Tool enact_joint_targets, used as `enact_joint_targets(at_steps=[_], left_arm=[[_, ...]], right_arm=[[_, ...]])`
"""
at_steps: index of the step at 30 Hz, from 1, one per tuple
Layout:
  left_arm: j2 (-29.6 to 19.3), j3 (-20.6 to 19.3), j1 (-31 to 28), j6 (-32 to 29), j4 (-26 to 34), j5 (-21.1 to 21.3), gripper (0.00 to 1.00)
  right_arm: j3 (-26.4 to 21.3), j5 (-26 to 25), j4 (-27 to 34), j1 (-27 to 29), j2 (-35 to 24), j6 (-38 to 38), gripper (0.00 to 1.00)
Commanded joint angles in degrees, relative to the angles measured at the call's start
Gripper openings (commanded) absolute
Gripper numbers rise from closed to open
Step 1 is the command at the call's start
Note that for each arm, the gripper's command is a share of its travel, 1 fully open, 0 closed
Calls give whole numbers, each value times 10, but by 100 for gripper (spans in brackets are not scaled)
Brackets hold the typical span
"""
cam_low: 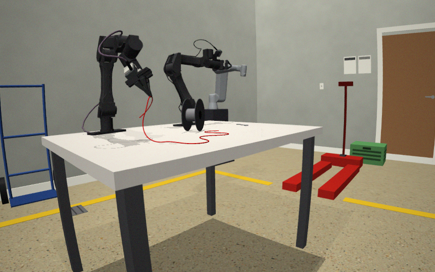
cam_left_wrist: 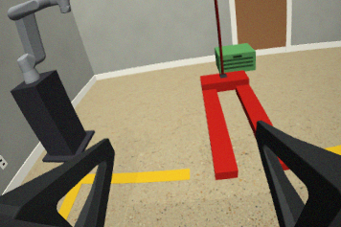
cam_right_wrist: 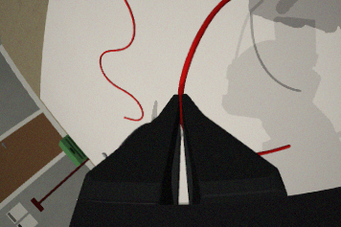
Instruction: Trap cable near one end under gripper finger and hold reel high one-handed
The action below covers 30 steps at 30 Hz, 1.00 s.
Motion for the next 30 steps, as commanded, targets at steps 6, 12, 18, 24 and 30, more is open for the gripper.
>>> enact_joint_targets(at_steps=[6, 12, 18, 24, 30], left_arm=[[5, -3, -2, 4, -5, -6, 100], [5, -3, -2, 4, -5, -6, 100], [5, -3, -2, 4, -5, -6, 100], [5, -3, -2, 4, -5, -6, 100], [5, -3, -2, 4, -5, -6, 100]], right_arm=[[-25, 2, 68, -8, -56, 134, 0], [-51, 7, 92, -3, -71, 160, 0], [-58, 9, 103, -6, -82, 171, 0], [-70, 10, 106, -8, -83, 171, 0], [-76, 10, 110, -8, -86, 168, 0]])
